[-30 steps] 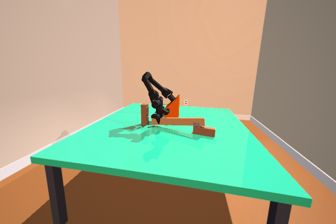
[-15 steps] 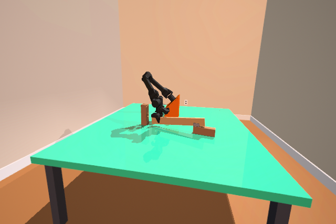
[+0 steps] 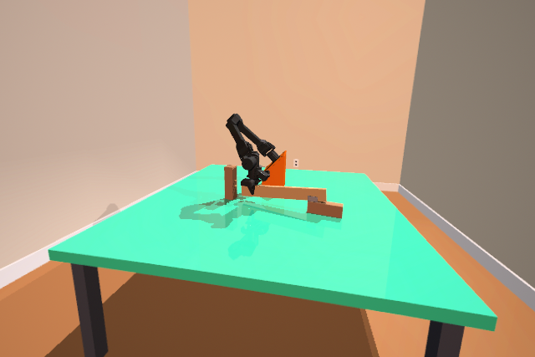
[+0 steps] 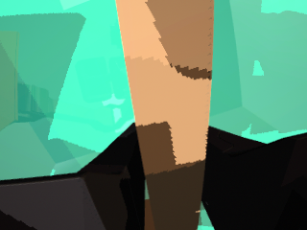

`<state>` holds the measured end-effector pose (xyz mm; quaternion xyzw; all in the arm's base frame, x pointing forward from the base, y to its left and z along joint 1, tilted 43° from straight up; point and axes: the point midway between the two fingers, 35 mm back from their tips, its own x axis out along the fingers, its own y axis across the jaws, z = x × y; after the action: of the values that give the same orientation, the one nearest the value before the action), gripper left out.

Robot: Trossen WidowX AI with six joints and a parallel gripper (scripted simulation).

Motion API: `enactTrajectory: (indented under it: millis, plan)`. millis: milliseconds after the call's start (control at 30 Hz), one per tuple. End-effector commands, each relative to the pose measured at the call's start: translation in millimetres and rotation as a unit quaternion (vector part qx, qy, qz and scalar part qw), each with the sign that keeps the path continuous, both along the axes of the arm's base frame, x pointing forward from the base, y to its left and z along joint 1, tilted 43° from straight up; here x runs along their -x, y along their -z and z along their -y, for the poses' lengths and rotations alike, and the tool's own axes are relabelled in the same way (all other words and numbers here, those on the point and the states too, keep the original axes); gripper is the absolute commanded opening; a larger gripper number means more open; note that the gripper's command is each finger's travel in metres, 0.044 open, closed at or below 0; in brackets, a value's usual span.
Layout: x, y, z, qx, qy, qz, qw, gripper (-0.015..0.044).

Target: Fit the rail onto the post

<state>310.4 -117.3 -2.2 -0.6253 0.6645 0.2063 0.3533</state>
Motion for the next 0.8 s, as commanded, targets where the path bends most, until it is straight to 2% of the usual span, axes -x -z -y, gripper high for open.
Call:
enactTrajectory:
  millis: [0, 767]
  plan:
    - [-2.9, -3.0, -4.7, -0.002, -0.003, 0.004, 1.000, 0.0000]
    - [-2.7, -11.4, -12.6, -0.003, -0.003, 0.004, 1.000, 0.0000]
